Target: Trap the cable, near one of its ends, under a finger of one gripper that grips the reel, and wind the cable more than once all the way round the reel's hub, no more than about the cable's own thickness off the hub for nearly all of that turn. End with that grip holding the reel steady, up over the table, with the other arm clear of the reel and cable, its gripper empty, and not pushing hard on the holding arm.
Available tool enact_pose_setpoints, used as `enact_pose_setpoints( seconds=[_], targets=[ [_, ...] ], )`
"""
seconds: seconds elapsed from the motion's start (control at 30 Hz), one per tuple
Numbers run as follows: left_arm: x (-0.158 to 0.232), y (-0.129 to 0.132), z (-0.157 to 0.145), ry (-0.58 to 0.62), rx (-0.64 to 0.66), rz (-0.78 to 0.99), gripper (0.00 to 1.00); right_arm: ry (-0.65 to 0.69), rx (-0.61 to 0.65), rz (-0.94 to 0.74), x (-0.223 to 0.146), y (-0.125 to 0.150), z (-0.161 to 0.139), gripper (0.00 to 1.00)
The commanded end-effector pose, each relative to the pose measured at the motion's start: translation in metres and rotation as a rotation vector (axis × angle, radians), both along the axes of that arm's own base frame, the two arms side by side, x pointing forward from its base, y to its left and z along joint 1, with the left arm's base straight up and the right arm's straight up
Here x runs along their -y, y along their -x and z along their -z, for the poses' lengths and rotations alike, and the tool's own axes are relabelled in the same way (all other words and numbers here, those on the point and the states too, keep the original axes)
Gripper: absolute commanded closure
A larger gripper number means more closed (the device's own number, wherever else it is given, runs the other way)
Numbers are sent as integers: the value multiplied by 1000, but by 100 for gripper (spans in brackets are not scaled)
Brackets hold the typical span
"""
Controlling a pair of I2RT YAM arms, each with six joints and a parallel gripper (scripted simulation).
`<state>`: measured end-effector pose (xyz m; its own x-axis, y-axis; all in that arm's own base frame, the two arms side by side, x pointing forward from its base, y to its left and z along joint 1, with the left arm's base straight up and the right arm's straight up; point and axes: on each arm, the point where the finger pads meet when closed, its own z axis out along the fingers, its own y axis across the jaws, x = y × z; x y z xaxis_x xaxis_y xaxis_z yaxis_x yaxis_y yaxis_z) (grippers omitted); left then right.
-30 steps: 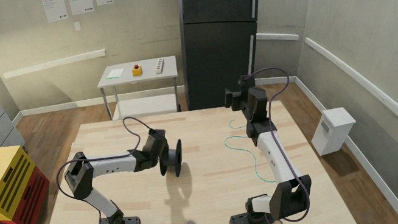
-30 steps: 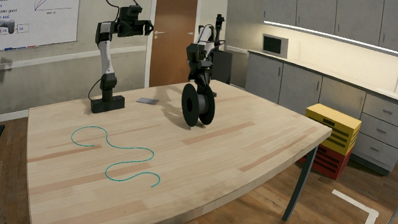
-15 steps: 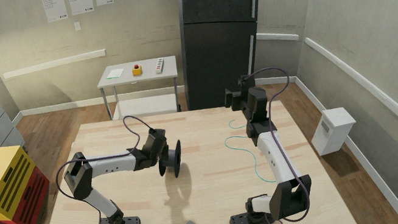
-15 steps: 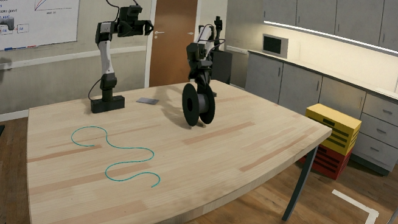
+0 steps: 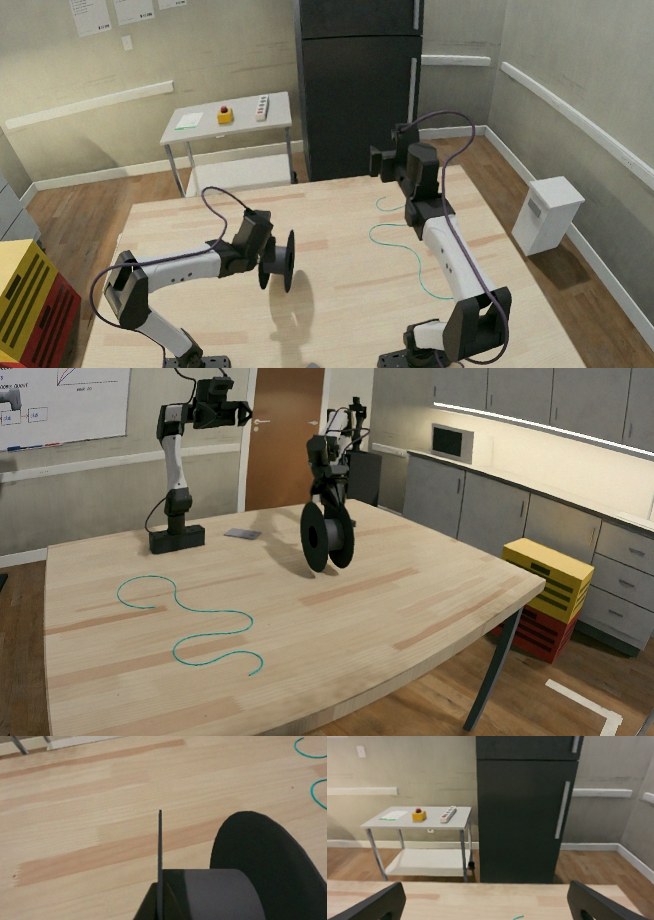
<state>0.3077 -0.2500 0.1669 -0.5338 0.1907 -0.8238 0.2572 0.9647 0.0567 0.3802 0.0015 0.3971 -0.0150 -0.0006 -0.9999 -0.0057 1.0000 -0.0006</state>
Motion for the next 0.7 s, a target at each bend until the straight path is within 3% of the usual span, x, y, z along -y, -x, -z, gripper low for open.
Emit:
enact_pose_setpoints(
  seconds=[0.0, 0.67],
  targets=[
    [7, -12, -51, 117, 98, -18, 100, -6, -3, 13, 3, -2, 5, 0],
    [8, -12, -53, 118, 97, -1, 100, -6, -3, 13, 3, -2, 5, 0]
  ],
)
